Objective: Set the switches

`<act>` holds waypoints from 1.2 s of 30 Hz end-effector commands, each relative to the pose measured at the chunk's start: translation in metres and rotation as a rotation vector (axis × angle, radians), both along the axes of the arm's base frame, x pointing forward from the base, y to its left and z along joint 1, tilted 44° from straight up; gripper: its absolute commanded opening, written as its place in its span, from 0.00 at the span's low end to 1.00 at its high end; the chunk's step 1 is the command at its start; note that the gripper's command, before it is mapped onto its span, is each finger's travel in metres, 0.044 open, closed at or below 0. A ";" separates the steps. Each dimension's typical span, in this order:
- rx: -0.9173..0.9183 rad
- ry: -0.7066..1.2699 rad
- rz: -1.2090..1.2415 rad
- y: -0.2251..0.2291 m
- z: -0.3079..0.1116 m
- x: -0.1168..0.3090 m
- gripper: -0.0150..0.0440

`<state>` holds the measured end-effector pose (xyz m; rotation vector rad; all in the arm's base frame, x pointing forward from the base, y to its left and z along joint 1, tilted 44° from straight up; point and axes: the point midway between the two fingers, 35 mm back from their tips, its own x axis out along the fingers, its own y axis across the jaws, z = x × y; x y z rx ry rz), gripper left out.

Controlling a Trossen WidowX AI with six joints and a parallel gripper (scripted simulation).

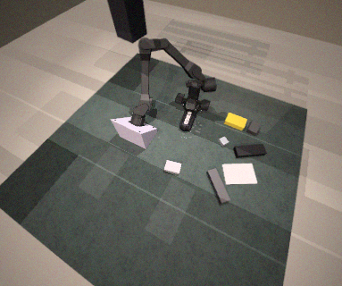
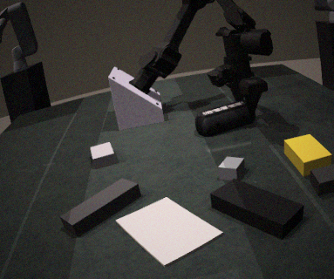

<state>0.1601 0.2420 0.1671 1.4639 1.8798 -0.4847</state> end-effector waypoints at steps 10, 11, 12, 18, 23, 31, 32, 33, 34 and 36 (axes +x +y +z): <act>-0.002 -0.002 -0.002 -0.009 0.005 0.003 0.82; -0.002 -0.002 -0.002 -0.010 0.005 0.003 0.82; -0.002 -0.002 -0.002 -0.010 0.005 0.003 0.82; -0.002 -0.002 -0.002 -0.015 0.007 0.004 0.82; -0.003 -0.002 -0.002 -0.018 0.009 0.005 0.82; -0.003 -0.002 -0.002 -0.024 0.011 0.007 0.82; -0.003 -0.002 -0.002 -0.025 0.011 0.007 0.82; -0.004 -0.002 -0.002 -0.026 0.011 0.007 0.82; -0.004 -0.002 -0.002 -0.026 0.012 0.007 0.82; -0.004 -0.002 -0.002 -0.028 0.012 0.008 0.82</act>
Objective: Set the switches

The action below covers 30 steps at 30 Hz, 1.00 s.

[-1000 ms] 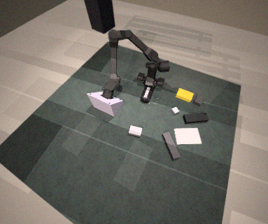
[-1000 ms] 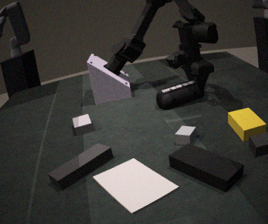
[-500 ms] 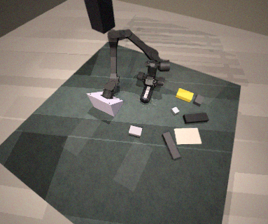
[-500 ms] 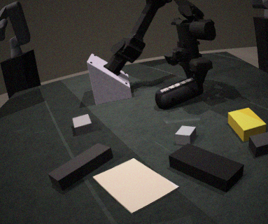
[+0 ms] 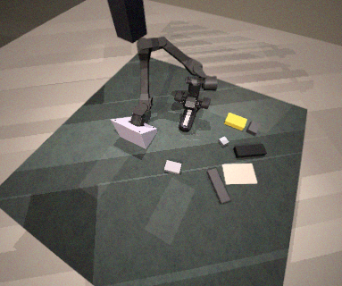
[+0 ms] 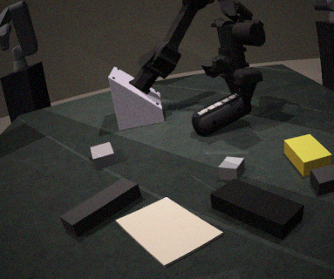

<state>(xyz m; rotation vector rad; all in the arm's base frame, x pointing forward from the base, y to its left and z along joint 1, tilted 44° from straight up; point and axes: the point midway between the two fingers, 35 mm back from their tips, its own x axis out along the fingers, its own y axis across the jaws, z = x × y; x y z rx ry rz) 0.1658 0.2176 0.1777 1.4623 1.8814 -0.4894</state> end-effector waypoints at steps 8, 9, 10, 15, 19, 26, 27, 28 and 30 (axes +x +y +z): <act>-0.002 -0.006 -0.002 -0.010 0.003 0.004 0.82; -0.002 -0.006 -0.002 -0.010 0.003 0.004 0.82; -0.002 -0.006 -0.002 -0.011 0.003 0.004 0.82; -0.003 -0.005 -0.002 -0.015 0.004 0.005 0.82; -0.003 -0.005 -0.002 -0.018 0.005 0.006 0.82; -0.004 -0.005 -0.002 -0.023 0.006 0.008 0.82; -0.004 -0.005 -0.002 -0.024 0.006 0.008 0.82; -0.004 -0.005 -0.002 -0.025 0.006 0.008 0.82; -0.004 -0.005 -0.002 -0.026 0.006 0.009 0.82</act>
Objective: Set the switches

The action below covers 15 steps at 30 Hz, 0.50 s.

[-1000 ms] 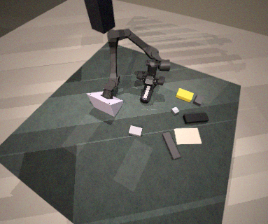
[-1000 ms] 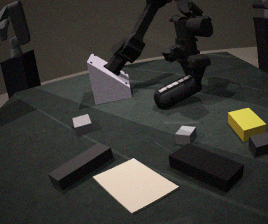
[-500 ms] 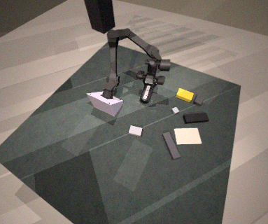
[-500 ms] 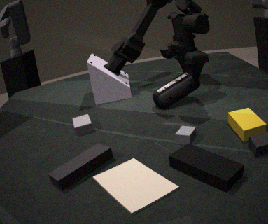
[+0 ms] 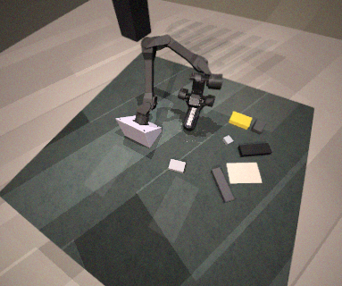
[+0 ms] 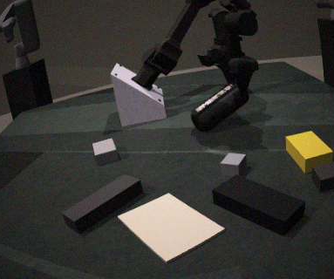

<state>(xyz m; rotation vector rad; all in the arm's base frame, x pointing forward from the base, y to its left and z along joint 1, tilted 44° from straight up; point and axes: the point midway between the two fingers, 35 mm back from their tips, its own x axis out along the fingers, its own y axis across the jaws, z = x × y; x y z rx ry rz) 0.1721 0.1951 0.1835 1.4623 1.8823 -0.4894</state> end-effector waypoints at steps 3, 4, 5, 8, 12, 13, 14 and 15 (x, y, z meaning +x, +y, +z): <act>-0.005 -0.006 -0.003 -0.006 0.000 0.003 0.82; -0.005 -0.006 -0.003 -0.007 0.000 0.003 0.82; -0.005 -0.006 -0.003 -0.008 0.000 0.003 0.82; -0.005 -0.006 -0.003 -0.010 0.001 0.004 0.82; -0.006 -0.006 -0.003 -0.013 0.001 0.005 0.82; -0.006 -0.006 -0.003 -0.014 0.001 0.005 0.82; -0.006 -0.006 -0.003 -0.015 0.001 0.006 0.82; -0.006 -0.006 -0.003 -0.016 0.001 0.006 0.82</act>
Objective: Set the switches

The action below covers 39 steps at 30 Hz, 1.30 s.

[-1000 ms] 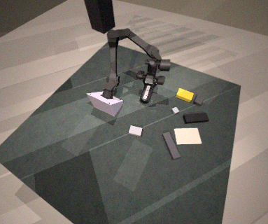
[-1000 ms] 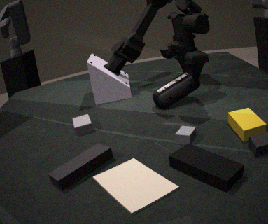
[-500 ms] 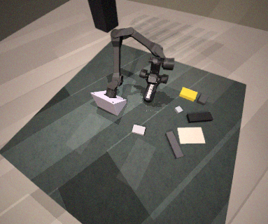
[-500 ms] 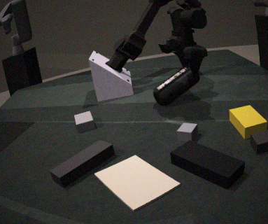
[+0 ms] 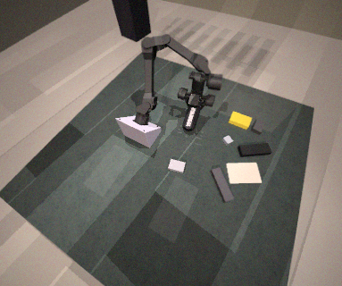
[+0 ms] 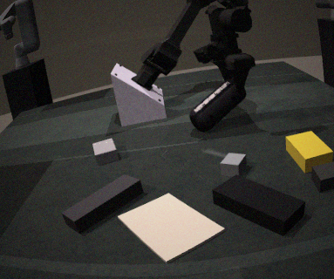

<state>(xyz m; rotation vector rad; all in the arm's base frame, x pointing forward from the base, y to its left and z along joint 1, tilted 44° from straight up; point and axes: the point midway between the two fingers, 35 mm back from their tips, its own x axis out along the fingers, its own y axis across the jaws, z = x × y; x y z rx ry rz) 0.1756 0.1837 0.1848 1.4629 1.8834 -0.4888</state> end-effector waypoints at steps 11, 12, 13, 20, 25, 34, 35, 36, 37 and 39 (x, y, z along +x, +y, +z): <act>-0.008 -0.006 -0.003 -0.013 -0.001 0.005 0.82; -0.008 -0.006 -0.003 -0.014 -0.001 0.005 0.82; -0.008 -0.006 -0.003 -0.014 -0.001 0.006 0.82; -0.009 -0.006 -0.003 -0.020 -0.002 0.007 0.82; -0.009 -0.006 -0.003 -0.024 -0.002 0.009 0.82; -0.010 -0.006 -0.003 -0.031 -0.003 0.011 0.82; -0.010 -0.006 -0.003 -0.031 -0.003 0.011 0.82; -0.010 -0.005 -0.003 -0.032 -0.004 0.011 0.82; -0.010 -0.005 -0.003 -0.033 -0.004 0.012 0.82; -0.010 -0.005 -0.003 -0.034 -0.004 0.012 0.82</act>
